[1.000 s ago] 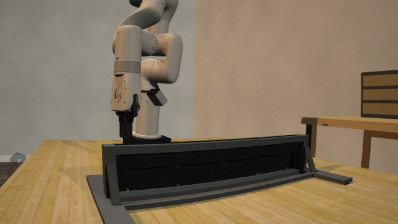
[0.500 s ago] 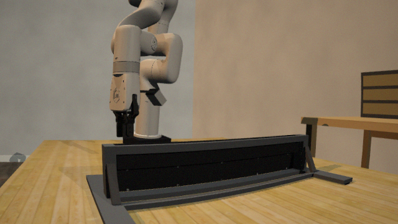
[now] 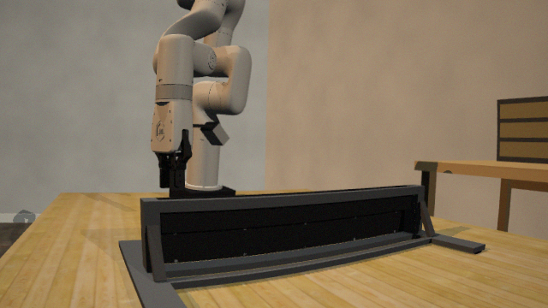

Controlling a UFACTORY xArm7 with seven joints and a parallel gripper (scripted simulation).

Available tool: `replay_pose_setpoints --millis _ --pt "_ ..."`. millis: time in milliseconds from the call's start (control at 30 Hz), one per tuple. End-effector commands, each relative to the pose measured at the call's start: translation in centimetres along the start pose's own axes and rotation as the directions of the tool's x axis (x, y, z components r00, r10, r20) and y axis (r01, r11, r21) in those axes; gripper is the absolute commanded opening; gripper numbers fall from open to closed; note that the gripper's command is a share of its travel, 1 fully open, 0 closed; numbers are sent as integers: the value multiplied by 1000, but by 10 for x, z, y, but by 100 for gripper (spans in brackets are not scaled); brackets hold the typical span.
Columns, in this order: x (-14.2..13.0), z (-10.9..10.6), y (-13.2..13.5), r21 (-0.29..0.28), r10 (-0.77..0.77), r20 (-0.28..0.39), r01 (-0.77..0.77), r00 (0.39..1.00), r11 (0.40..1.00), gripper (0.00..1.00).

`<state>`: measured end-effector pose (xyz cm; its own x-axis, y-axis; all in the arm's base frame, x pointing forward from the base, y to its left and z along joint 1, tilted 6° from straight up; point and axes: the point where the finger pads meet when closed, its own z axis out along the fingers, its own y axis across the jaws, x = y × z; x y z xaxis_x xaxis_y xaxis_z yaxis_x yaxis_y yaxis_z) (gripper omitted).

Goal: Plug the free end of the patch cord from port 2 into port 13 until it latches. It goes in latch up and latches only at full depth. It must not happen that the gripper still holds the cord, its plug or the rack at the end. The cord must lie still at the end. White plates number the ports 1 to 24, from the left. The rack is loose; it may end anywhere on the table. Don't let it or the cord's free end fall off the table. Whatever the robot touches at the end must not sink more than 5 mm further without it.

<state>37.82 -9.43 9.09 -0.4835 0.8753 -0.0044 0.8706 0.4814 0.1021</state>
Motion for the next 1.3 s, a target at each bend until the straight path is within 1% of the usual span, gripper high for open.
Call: replay_pose_setpoints --millis 0,767,1267 --pt "-1 -1 1 -2 0 3 0 1000 1000 38" --pt "-1 0 1 -2 0 3 0 1000 1000 38" --pt "-1 13 1 -2 0 3 0 1000 1000 38"
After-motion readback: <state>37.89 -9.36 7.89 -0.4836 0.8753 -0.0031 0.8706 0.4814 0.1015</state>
